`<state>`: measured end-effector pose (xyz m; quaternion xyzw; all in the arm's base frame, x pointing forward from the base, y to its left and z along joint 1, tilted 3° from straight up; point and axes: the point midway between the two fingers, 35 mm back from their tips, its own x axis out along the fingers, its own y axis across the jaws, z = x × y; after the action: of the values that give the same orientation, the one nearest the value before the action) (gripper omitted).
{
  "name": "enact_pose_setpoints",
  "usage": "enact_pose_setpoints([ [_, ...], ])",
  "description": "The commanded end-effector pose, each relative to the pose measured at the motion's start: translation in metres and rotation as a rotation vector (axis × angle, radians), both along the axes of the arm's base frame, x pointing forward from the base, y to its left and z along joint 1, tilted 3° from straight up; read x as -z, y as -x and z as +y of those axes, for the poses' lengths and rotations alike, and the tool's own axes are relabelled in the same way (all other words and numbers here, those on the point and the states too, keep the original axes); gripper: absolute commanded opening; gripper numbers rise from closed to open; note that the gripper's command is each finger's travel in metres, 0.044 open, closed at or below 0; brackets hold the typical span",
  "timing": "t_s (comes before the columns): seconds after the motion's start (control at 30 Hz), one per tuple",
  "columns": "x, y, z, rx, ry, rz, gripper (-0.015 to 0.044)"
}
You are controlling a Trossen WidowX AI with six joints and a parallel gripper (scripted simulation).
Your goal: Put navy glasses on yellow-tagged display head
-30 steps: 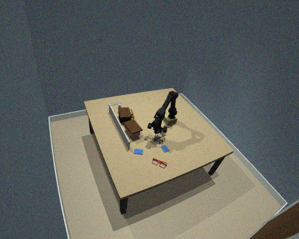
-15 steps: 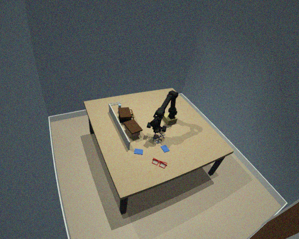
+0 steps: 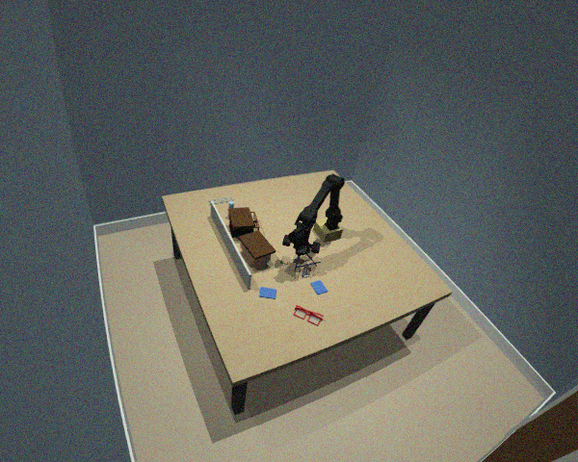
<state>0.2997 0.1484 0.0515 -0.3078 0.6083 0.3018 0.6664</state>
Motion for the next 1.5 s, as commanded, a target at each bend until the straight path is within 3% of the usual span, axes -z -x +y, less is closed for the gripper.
enact_pose_setpoints([
  [0.0, 0.001, 0.001, -0.004, -0.003, 0.003, 0.002, 0.0000],
  [1.47, 0.003, 0.010, -0.038, -0.003, 0.006, 0.002, 0.0000],
])
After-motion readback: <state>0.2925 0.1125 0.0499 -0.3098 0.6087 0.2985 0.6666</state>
